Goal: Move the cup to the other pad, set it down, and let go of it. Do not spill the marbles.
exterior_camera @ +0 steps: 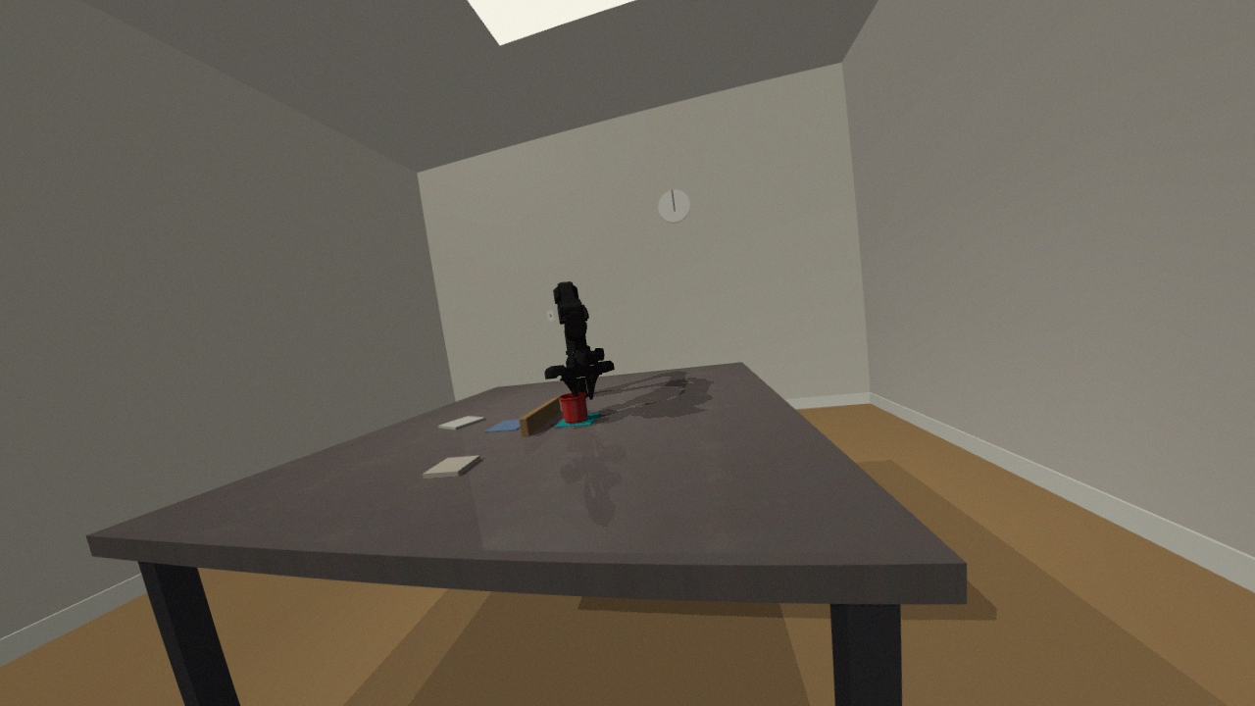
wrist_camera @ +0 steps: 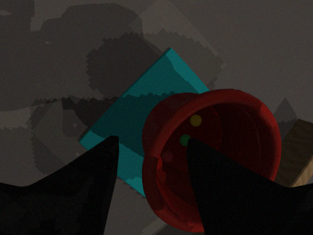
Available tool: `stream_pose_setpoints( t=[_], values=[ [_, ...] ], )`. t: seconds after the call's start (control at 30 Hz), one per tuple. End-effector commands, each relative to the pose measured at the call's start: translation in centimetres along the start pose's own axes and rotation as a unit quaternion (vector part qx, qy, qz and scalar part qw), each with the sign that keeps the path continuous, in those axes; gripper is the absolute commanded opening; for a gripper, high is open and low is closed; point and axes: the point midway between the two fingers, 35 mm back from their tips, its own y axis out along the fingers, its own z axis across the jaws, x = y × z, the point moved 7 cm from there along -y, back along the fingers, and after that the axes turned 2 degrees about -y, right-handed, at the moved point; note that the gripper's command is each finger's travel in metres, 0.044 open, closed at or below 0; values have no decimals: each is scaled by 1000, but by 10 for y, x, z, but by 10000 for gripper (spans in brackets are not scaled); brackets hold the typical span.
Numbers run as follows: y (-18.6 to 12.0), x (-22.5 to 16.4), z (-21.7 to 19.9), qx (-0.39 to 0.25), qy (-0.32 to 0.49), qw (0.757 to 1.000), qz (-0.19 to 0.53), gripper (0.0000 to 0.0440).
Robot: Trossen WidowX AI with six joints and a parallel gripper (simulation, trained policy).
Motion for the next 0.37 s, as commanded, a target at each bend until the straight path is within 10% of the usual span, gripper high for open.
stream_pose_setpoints(
  t=[0.0, 0.33],
  values=[
    [-13, -2, 0, 0, 7, 1000, -23, 197],
    [-39, -4, 0, -7, 18, 998, -60, 255]
  ],
)
